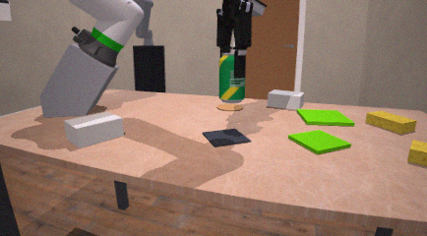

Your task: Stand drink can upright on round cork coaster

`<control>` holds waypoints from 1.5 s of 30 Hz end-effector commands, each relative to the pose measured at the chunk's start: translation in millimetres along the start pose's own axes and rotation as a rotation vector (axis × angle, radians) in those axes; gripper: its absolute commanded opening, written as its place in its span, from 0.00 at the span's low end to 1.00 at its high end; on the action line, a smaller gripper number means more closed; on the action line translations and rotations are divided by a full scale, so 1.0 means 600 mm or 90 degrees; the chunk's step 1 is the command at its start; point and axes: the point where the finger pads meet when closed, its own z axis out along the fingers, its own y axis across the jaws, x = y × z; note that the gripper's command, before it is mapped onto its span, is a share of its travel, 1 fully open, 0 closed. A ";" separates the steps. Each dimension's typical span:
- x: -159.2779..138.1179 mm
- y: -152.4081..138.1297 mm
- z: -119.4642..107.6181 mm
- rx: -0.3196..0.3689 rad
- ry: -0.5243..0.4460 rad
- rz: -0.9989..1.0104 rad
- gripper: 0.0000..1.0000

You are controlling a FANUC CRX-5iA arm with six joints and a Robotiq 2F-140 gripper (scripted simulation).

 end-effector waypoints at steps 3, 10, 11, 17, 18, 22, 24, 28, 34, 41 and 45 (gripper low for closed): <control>0.000 0.001 -0.002 -0.001 0.000 -0.002 0.10; 0.001 0.000 -0.002 -0.001 0.000 -0.005 0.10; 0.001 0.000 -0.001 -0.001 0.000 -0.006 0.10; 0.002 -0.001 -0.001 -0.001 -0.001 -0.014 0.10; 0.002 -0.001 -0.001 -0.001 -0.001 -0.016 0.10; 0.002 -0.002 -0.001 0.000 -0.001 -0.022 0.10; 0.003 -0.002 -0.001 0.000 -0.001 -0.024 0.10; 0.004 -0.004 0.000 0.000 -0.002 -0.034 0.10; 0.006 -0.006 0.000 0.001 -0.003 -0.054 0.10; 0.008 -0.009 0.001 0.002 -0.004 -0.075 0.10; 0.010 -0.012 0.002 0.003 -0.005 -0.095 0.10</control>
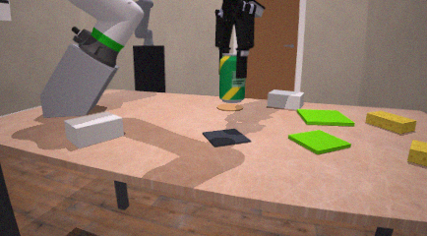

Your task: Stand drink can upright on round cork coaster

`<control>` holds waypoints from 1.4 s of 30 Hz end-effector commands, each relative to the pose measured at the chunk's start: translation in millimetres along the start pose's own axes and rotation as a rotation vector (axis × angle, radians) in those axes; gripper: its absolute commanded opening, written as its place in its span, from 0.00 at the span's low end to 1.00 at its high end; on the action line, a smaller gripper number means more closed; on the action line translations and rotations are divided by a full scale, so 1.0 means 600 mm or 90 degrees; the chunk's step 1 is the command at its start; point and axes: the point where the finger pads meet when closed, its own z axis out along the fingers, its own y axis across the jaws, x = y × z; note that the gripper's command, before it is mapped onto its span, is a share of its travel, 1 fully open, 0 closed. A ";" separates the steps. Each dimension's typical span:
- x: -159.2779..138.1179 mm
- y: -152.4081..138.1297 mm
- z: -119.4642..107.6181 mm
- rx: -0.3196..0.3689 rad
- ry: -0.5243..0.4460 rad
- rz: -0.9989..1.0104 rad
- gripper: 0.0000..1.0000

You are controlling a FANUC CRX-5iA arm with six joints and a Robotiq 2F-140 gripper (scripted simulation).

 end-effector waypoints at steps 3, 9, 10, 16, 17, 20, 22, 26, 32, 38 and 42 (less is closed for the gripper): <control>0.004 -0.003 -0.001 0.000 -0.002 -0.032 0.10; 0.009 -0.008 0.001 0.002 -0.004 -0.071 0.10; 0.009 -0.009 0.001 0.002 -0.004 -0.079 0.10; 0.013 -0.012 0.002 0.004 -0.005 -0.109 0.10; 0.014 -0.013 0.002 0.004 -0.006 -0.117 0.10; 0.017 -0.017 0.003 0.005 -0.007 -0.143 0.10; 0.019 -0.019 0.003 0.006 -0.008 -0.161 0.10; 0.023 -0.024 0.005 0.008 -0.009 -0.199 0.10; 0.028 -0.029 0.006 0.010 -0.011 -0.241 0.10; 0.036 -0.037 0.008 0.014 -0.013 -0.310 0.10; 0.041 -0.043 0.009 0.016 -0.014 -0.360 0.10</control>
